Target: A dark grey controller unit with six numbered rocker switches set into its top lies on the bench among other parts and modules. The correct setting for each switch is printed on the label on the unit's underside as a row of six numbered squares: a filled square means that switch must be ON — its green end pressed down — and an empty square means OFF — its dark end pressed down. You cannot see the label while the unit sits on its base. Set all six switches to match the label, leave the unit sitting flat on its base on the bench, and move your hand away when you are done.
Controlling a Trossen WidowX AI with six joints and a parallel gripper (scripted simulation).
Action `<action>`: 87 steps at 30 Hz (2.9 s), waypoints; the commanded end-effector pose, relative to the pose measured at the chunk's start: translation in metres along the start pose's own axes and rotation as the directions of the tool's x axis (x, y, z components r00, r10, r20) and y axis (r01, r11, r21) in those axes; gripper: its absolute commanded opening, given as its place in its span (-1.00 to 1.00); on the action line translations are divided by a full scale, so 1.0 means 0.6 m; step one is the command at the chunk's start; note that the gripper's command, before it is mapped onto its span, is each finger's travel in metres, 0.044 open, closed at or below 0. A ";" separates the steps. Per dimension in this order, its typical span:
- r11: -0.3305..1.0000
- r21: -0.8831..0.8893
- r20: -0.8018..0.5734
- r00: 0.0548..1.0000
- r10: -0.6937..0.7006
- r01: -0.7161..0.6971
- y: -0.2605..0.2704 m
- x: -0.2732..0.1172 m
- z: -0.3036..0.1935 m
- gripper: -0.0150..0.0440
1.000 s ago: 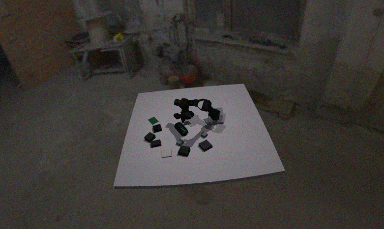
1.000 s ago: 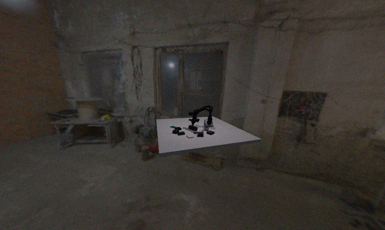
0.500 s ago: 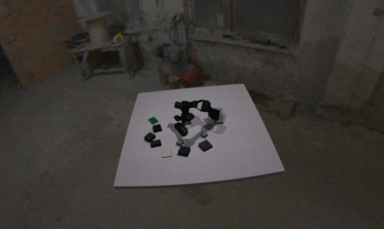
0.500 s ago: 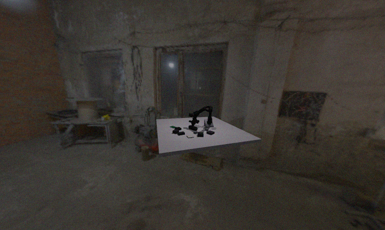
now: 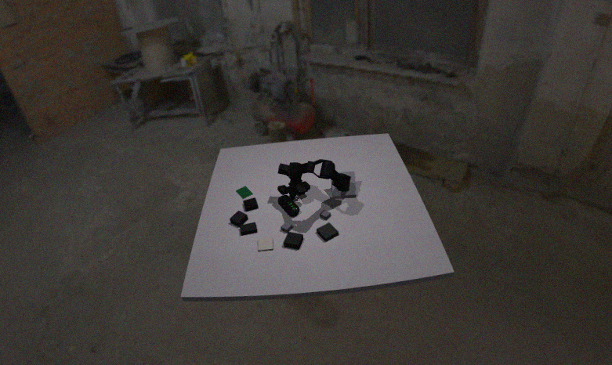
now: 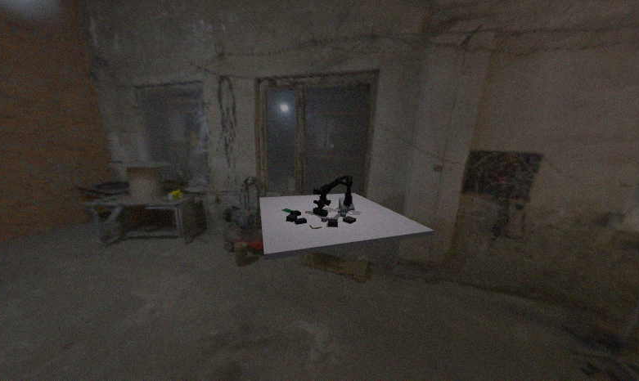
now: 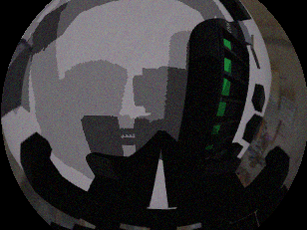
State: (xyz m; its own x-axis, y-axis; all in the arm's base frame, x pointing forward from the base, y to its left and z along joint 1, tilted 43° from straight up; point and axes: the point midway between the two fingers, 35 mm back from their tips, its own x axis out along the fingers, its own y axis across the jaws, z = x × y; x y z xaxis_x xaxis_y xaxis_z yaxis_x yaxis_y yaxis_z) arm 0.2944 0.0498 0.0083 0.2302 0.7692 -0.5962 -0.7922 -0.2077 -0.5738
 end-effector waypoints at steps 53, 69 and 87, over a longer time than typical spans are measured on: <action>0.964 -0.008 0.008 0.964 0.264 -0.264 -0.144 -0.094 0.122 -0.49; 0.959 -0.010 0.005 0.959 0.284 -0.284 -0.146 -0.075 0.134 -0.49; 0.959 -0.011 0.006 0.959 0.282 -0.282 -0.134 -0.034 0.135 -0.49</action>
State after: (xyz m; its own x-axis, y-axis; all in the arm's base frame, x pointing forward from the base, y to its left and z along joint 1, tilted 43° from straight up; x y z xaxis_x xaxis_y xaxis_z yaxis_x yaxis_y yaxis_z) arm 0.3080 0.0983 0.1146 -0.0064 0.6831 -0.7303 -0.8151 -0.4266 -0.3919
